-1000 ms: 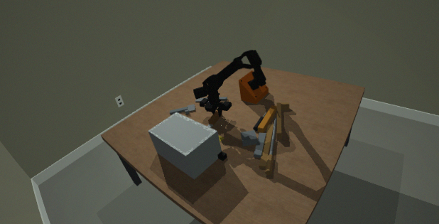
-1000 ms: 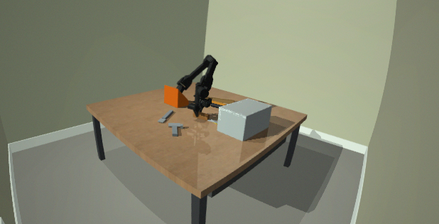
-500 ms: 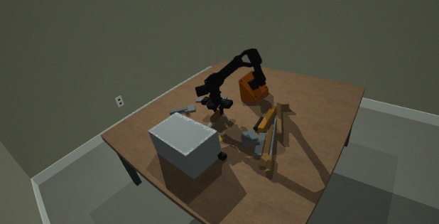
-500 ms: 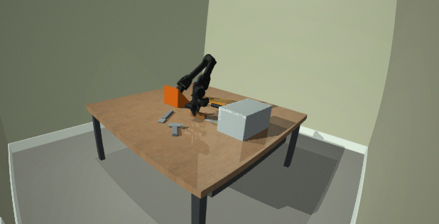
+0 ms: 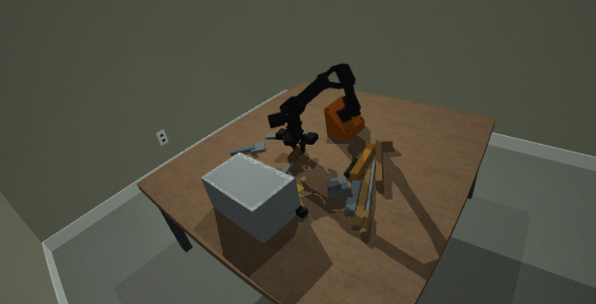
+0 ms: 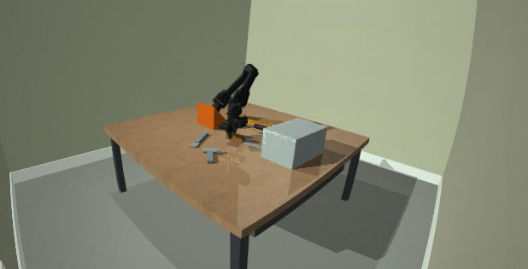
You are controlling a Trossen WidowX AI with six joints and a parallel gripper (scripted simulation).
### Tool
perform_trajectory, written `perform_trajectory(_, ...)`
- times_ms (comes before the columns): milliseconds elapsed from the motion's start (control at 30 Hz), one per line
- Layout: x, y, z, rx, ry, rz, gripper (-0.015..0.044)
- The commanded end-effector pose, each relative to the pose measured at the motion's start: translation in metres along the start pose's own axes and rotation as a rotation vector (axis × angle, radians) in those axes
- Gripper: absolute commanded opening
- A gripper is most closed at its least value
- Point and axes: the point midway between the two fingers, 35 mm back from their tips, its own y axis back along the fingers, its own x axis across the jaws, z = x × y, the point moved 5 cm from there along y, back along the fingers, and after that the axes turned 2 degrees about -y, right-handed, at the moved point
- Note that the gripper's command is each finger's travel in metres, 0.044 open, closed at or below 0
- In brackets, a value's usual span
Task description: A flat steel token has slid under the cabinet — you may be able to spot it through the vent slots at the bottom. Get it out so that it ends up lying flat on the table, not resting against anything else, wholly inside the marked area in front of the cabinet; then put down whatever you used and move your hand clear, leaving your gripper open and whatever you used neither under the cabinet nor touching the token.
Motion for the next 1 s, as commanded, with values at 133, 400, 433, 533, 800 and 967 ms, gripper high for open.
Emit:
perform_trajectory(133, -0.001, -0.001, -0.014, 0.001, -0.001, 0.003, 0.0)
perform_trajectory(400, -0.003, -0.001, -0.028, 0.002, -0.002, 0.003, 0.0)
perform_trajectory(433, -0.003, -0.001, -0.026, 0.002, -0.002, 0.002, 0.0)
perform_trajectory(533, -0.003, 0.0, -0.024, 0.001, -0.003, 0.0, 0.0)
perform_trajectory(800, -0.009, 0.002, -0.027, 0.002, -0.002, 0.001, 0.0)
perform_trajectory(967, -0.01, 0.003, -0.027, 0.002, -0.002, 0.001, 0.0)
